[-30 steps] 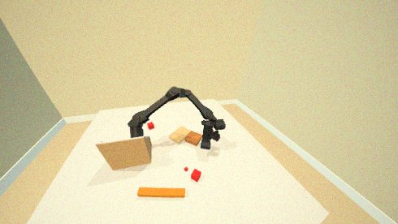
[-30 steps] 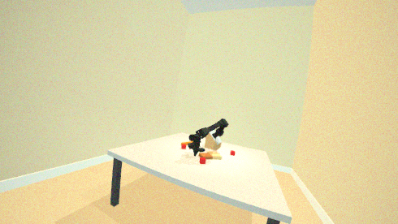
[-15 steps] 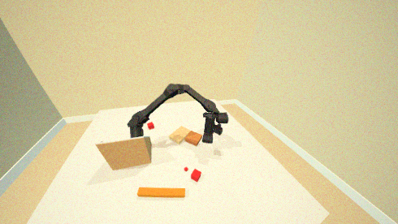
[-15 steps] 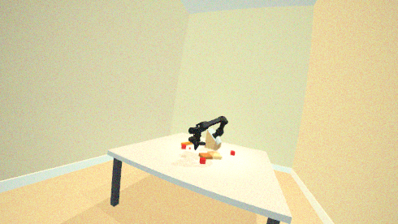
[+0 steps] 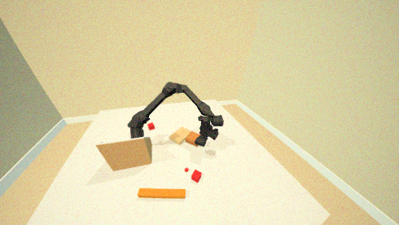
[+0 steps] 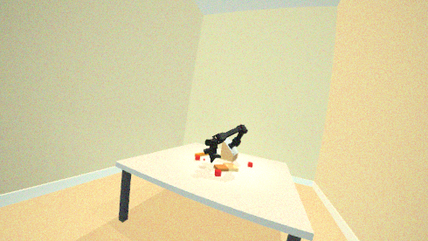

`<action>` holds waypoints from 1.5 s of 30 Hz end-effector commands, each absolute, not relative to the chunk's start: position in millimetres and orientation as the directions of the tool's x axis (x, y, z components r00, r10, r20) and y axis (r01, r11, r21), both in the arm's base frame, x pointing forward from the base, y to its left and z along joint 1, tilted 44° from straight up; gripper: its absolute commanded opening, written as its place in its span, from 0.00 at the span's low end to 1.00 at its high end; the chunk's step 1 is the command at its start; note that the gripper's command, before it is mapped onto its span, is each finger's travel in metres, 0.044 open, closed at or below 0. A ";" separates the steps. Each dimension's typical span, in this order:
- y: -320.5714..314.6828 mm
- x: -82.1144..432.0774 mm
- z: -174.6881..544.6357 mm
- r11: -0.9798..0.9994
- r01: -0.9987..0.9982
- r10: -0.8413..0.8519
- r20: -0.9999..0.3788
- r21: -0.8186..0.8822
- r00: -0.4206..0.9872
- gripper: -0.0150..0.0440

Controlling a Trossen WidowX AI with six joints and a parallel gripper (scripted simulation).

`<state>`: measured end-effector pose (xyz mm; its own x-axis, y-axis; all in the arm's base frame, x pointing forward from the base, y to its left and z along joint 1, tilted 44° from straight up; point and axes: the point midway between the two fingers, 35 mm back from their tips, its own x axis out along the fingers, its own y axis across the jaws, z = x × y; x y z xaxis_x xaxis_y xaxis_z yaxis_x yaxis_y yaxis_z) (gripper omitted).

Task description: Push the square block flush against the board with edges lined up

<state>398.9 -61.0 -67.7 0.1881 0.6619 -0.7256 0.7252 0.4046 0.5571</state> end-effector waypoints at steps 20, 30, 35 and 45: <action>-19.8 388.7 -84.8 0.374 0.766 0.676 -0.719 0.524 0.162 0.25; -11.6 381.8 -78.8 0.374 0.766 0.676 -0.719 0.523 0.161 0.25; -7.4 378.4 -75.6 0.373 0.766 0.676 -0.719 0.523 0.161 0.25; 1.2 371.7 -69.2 0.373 0.767 0.677 -0.719 0.523 0.160 0.25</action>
